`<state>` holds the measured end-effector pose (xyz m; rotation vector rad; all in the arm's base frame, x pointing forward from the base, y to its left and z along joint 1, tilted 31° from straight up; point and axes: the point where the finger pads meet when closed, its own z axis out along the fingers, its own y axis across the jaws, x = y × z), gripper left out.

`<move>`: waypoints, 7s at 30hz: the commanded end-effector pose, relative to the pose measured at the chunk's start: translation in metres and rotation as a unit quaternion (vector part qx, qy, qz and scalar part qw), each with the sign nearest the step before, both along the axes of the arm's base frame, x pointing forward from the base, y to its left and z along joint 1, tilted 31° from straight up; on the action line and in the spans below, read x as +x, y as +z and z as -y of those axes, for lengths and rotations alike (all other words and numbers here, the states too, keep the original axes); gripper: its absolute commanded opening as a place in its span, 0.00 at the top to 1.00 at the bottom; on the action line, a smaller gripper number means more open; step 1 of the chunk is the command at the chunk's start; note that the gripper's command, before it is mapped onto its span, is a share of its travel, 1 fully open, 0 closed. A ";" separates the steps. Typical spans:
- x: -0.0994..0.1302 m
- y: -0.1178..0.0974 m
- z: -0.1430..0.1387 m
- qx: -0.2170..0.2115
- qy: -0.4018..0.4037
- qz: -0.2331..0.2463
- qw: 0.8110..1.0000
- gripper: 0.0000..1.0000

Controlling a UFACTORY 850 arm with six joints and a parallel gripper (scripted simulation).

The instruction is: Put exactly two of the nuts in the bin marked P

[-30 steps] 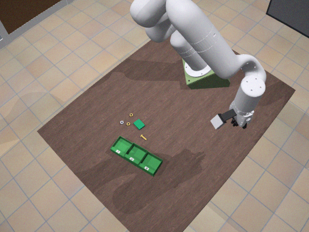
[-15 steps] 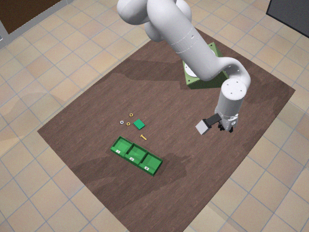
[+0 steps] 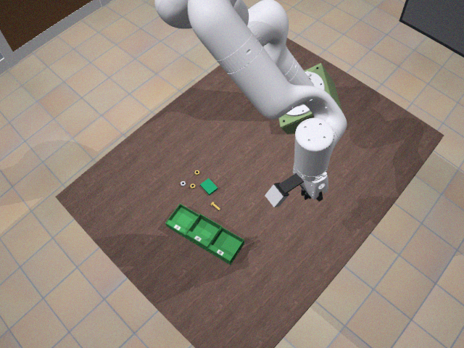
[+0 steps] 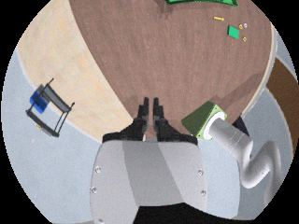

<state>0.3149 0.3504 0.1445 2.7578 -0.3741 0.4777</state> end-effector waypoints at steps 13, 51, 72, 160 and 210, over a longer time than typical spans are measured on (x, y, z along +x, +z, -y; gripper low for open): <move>0.045 0.042 0.055 0.000 0.035 -0.003 0.999 0.93; 0.101 0.133 0.235 -0.037 0.113 0.006 0.993 0.93; 0.101 0.148 0.273 -0.050 0.127 0.008 0.991 0.93; 0.291 0.035 0.314 -0.075 0.192 -0.019 0.978 0.93; 0.268 0.085 0.293 -0.075 0.192 -0.019 0.978 0.93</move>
